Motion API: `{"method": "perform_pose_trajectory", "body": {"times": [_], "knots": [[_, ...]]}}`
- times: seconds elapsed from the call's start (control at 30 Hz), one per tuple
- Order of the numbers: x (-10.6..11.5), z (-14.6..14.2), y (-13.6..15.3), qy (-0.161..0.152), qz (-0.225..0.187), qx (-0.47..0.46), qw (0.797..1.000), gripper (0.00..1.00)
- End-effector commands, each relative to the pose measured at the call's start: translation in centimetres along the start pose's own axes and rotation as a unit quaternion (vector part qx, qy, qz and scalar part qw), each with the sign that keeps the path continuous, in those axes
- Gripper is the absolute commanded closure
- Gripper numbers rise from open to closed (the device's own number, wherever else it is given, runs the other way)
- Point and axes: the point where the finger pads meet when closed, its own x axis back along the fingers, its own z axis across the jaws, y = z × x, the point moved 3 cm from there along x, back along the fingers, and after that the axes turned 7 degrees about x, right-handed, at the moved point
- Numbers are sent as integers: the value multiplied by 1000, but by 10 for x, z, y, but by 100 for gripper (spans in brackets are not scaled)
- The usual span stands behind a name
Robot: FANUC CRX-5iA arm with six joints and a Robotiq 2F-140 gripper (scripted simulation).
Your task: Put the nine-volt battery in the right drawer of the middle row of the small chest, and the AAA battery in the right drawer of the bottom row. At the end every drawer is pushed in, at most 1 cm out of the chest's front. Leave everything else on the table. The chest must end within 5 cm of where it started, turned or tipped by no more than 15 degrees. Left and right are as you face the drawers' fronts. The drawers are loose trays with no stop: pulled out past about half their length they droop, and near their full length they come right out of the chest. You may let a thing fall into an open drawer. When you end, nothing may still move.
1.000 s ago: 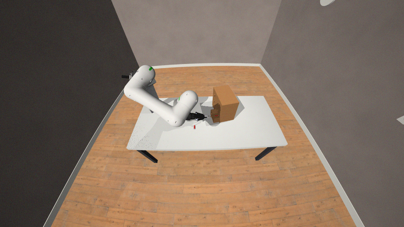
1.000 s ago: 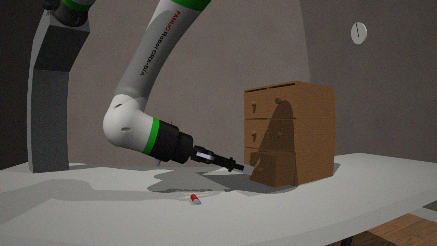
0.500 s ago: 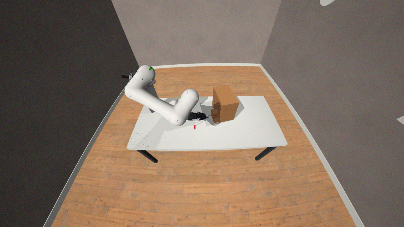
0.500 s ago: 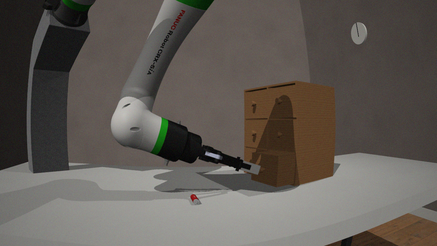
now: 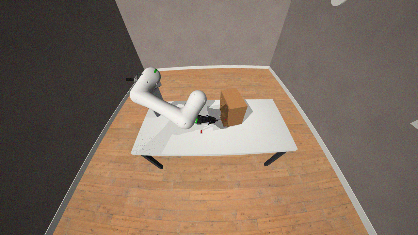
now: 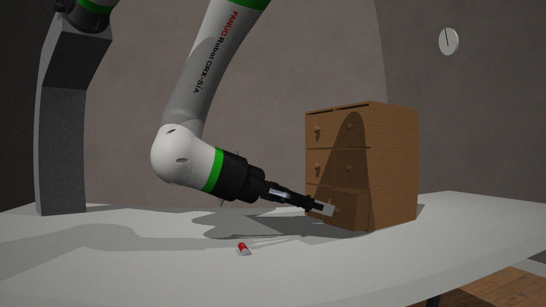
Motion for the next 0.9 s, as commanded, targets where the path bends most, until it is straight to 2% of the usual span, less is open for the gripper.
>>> {"method": "perform_pose_trajectory", "body": {"times": [0.0,0.47,0.87], "knots": [[-1,0,-1,0,0,0,1000,100],[-22,1,-8,0,0,0,1000,100],[-30,1,-11,0,0,0,1000,100]]}}
